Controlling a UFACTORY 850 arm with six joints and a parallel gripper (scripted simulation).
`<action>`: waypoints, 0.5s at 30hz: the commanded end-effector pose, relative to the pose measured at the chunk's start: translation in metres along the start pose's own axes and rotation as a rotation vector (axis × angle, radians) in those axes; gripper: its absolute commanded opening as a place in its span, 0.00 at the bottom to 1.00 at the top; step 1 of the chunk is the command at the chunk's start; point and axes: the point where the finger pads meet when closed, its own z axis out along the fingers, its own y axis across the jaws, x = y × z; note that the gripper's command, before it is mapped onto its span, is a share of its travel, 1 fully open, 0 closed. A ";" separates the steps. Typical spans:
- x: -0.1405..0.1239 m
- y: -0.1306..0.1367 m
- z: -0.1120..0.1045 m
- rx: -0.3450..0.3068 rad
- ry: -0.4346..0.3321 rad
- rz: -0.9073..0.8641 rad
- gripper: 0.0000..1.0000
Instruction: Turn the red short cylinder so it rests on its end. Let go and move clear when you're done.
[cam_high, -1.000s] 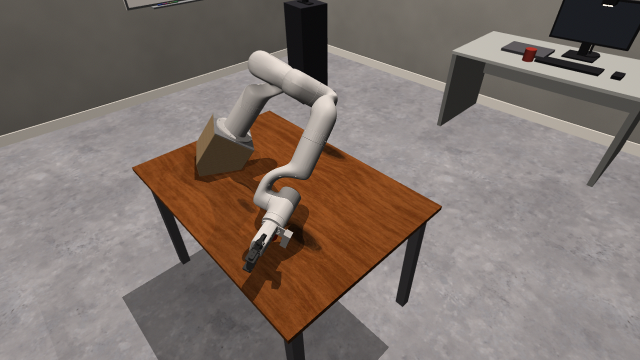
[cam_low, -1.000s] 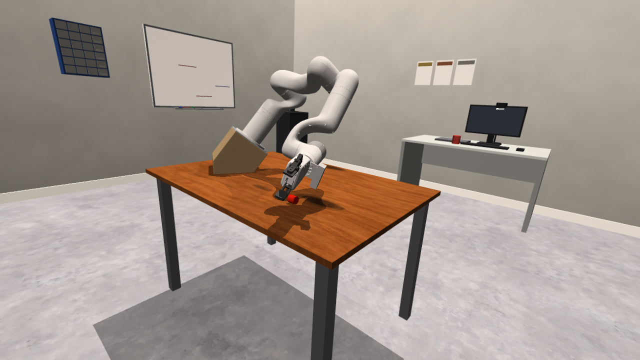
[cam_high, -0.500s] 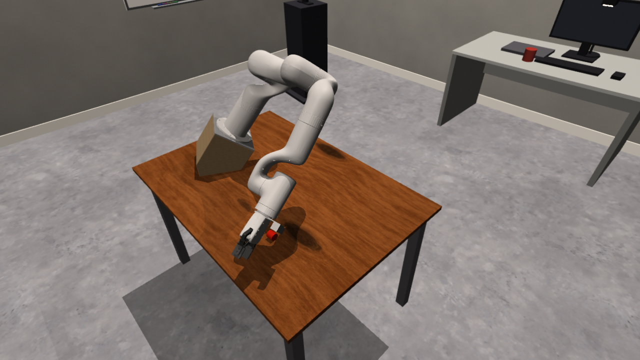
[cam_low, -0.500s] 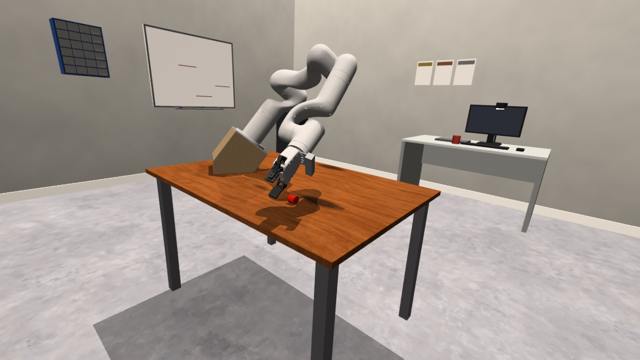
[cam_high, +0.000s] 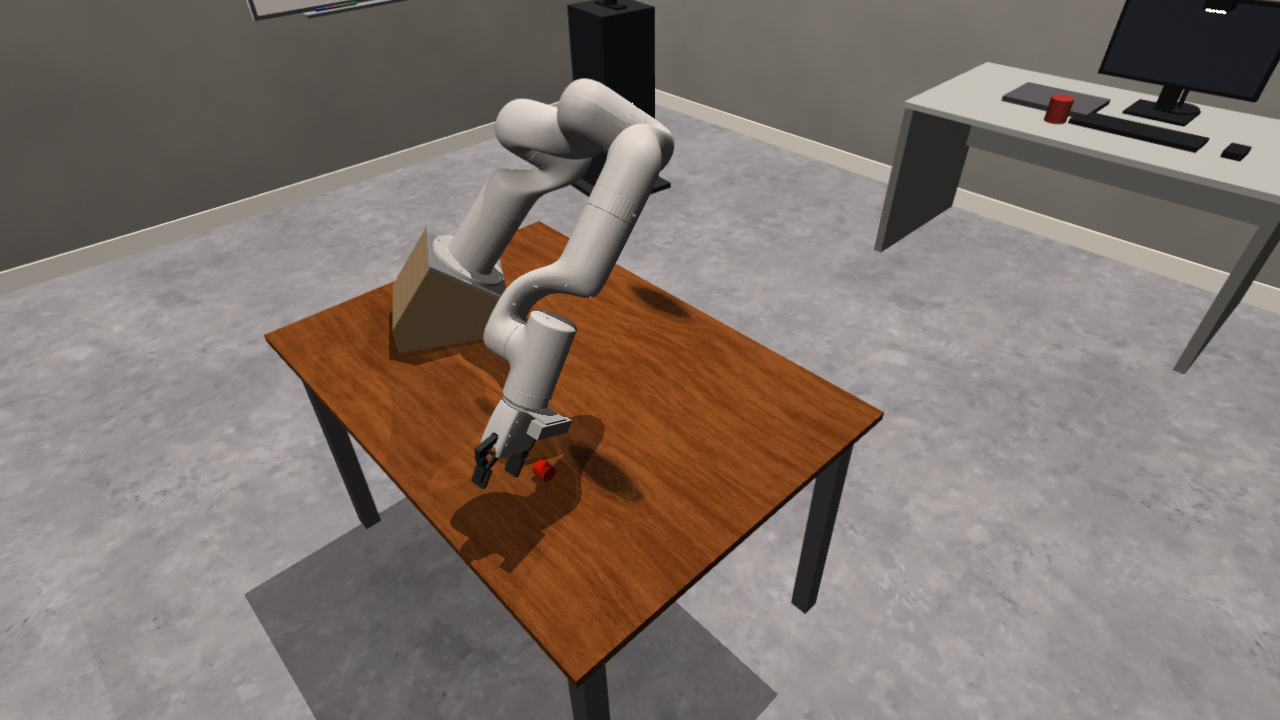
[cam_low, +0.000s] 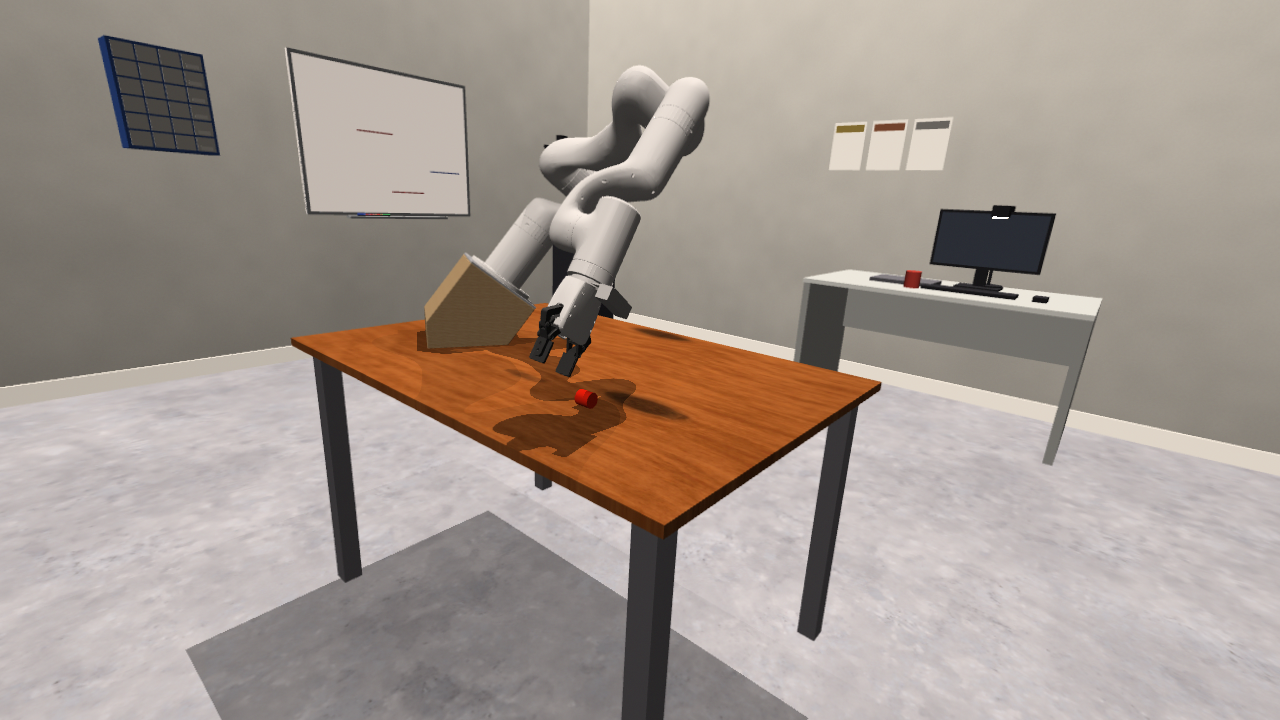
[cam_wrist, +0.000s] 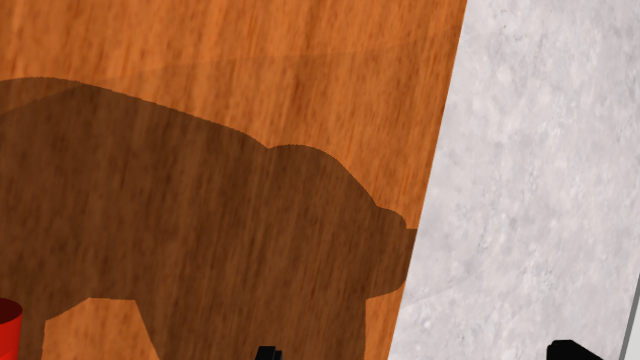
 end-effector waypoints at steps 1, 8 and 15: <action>-0.011 -0.031 -0.024 0.189 0.020 0.076 1.00; -0.015 -0.060 -0.054 0.355 0.041 0.144 1.00; -0.015 -0.087 -0.090 0.523 0.070 0.209 1.00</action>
